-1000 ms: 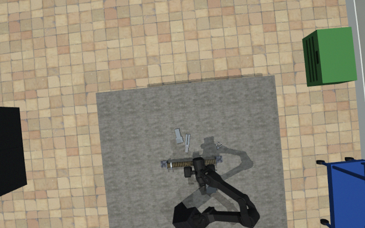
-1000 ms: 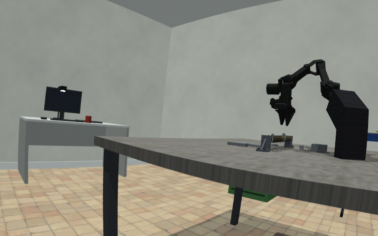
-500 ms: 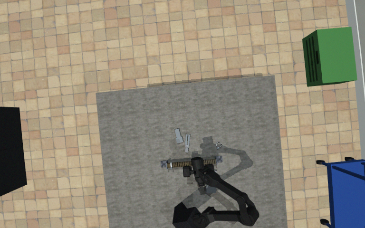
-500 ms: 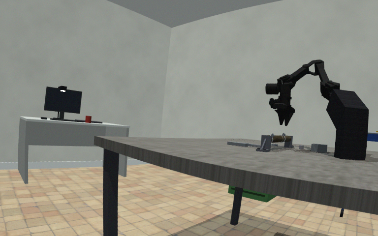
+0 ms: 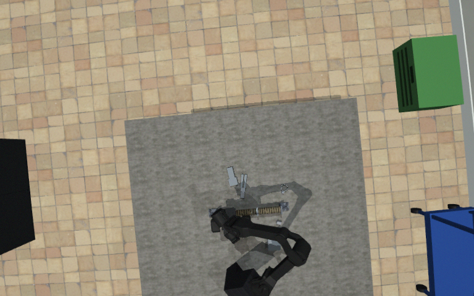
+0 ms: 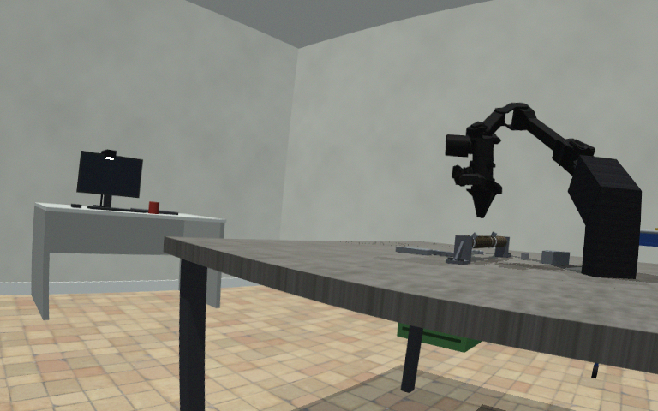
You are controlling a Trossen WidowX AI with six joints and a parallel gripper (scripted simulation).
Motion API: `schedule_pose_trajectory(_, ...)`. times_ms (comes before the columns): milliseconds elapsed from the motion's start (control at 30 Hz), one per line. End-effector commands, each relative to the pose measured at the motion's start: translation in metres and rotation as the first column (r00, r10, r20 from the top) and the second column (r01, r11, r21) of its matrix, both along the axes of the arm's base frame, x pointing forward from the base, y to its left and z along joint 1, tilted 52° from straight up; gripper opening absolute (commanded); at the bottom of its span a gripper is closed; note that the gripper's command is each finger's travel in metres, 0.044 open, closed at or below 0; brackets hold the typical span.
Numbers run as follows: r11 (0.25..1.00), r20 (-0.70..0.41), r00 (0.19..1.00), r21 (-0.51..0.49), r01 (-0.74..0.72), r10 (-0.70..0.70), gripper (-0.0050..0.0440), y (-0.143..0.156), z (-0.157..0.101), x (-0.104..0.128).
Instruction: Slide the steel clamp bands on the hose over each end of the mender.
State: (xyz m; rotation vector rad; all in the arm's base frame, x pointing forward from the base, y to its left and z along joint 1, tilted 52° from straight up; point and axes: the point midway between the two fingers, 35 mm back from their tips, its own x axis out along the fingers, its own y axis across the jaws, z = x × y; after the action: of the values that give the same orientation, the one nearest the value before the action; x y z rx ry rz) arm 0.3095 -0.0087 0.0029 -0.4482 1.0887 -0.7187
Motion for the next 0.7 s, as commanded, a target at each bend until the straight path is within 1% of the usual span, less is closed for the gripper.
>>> schedule_pose_trajectory(0,1.0,0.009,1.0,-0.013,-0.002,0.002,0.009,0.019,-0.022,0.003)
schedule_pose_trajectory(100,1.0,0.014,1.0,-0.024,-0.004,0.004,0.009,0.033,-0.041,0.001)
schedule_pose_trajectory(467,1.0,0.014,1.0,-0.024,-0.004,0.005,0.009,0.031,-0.046,0.003)
schedule_pose_trajectory(667,1.0,0.014,1.0,-0.022,-0.004,0.005,0.009,0.024,-0.052,0.006)
